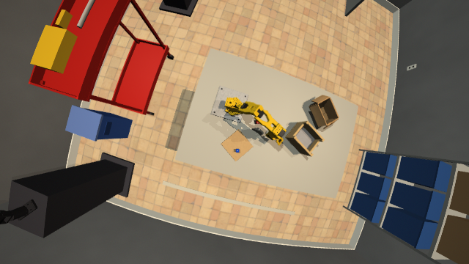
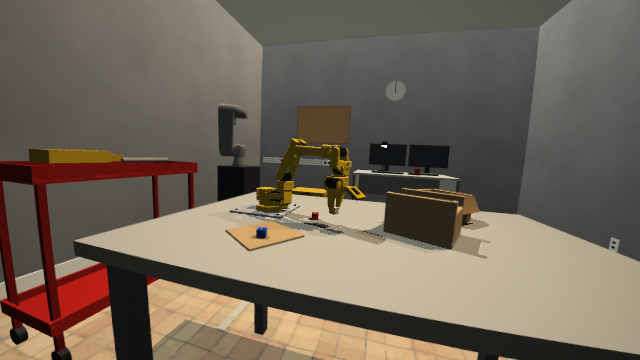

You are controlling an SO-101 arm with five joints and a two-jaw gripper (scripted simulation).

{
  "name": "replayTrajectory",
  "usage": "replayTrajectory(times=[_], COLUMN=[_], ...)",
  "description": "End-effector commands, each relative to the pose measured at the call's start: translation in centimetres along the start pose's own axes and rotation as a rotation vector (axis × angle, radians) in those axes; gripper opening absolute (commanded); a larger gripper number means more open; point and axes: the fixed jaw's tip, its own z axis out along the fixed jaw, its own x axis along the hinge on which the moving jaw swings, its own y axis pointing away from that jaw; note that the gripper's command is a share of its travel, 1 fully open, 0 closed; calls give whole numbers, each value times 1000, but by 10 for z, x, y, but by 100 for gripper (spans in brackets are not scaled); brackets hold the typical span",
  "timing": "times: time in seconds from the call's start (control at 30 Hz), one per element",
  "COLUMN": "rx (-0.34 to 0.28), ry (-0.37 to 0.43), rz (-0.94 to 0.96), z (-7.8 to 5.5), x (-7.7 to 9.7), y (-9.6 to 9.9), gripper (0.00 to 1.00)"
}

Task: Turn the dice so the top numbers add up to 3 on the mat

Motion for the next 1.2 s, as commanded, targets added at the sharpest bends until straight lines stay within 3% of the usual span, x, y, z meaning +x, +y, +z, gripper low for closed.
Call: replayTrajectory(times=[0.0, 0.23, 0.8, 1.17], rx=[-2, -3, -12, -13], ry=[-14, -13, -11, -10], rz=[16, 66, 392, 429], z=[-2, -2, -1, -1], x=[0, 0, 14, 17], y=[-3, -14, -89, -97], gripper=[0, 0, 0, 0])
